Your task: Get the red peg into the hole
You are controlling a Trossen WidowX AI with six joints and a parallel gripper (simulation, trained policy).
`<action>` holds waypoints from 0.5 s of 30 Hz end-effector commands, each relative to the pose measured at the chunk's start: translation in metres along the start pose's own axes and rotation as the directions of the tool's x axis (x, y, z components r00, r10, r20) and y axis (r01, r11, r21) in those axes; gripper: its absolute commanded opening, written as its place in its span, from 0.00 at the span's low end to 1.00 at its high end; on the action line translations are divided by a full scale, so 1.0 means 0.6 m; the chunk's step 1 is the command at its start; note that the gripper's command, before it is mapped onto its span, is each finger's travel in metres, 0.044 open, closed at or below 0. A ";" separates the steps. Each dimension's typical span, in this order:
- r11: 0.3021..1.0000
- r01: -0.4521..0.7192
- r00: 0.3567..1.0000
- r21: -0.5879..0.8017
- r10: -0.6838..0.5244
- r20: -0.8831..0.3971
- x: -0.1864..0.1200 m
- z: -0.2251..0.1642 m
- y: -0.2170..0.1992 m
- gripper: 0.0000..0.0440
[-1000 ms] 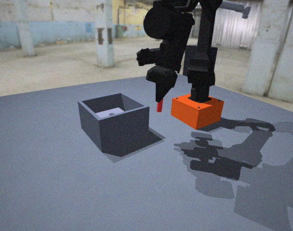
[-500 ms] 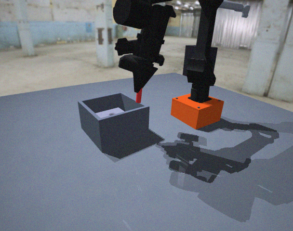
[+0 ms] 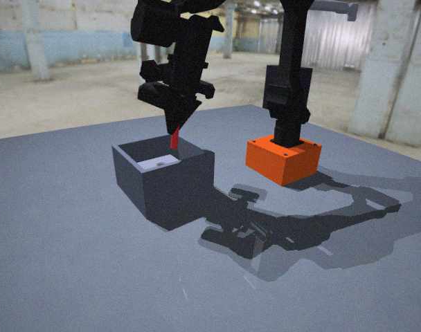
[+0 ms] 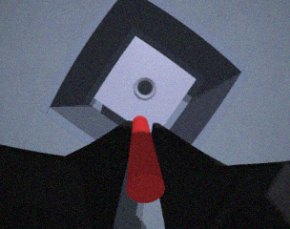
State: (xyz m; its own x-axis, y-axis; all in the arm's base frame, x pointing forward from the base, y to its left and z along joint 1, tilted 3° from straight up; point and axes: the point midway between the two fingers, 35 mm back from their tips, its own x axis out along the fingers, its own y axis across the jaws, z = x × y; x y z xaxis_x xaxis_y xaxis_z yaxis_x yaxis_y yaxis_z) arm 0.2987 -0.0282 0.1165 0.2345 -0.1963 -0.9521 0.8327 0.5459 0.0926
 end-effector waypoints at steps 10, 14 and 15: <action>0.999 0.008 0.999 0.051 -0.007 -0.035 0.046 0.043 0.002 0.02; 0.998 0.021 0.998 0.053 -0.019 -0.055 0.068 0.045 0.001 0.02; 0.998 0.026 0.998 0.051 -0.023 -0.060 0.074 0.044 0.001 0.02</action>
State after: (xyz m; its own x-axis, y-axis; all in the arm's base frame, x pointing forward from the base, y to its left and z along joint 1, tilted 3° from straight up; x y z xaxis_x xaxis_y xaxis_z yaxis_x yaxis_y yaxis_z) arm 0.3190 -0.0559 0.0897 0.1968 -0.1678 -0.9660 0.8630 0.4973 0.0894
